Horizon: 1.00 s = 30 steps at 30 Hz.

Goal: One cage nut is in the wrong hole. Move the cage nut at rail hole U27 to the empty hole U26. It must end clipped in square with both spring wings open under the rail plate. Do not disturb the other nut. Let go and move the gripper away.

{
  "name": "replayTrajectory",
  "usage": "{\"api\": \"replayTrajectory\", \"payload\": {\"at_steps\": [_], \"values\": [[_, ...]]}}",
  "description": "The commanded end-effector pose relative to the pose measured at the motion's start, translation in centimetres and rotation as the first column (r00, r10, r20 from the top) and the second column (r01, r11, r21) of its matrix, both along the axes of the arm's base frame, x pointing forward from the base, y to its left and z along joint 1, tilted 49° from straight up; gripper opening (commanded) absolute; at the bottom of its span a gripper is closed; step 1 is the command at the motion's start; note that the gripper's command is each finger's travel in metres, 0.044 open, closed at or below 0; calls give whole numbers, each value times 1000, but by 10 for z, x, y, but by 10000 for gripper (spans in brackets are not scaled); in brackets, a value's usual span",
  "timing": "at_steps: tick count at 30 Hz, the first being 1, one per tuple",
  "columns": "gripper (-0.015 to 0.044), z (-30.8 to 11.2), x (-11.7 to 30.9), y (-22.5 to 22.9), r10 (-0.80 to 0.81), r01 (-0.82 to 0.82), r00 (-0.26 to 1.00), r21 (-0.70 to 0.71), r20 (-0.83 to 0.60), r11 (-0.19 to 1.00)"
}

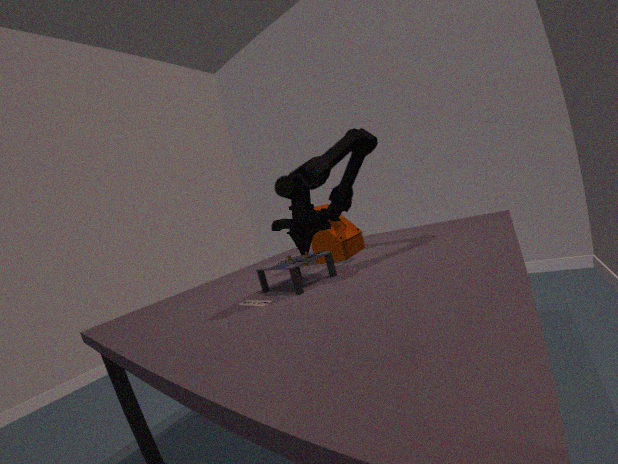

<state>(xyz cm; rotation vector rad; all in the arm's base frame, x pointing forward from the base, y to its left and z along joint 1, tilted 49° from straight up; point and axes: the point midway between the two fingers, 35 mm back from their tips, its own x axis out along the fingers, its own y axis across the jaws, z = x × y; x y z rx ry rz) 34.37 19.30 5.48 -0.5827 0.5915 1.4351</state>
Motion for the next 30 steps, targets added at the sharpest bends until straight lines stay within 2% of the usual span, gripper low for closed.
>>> {"api": "replayTrajectory", "payload": {"at_steps": [1,30], "values": [[24,1,0,0,-8,8,1000,-3,7,1000],[24,0,-1,0,-25,25,999,-4,21,1000]]}}
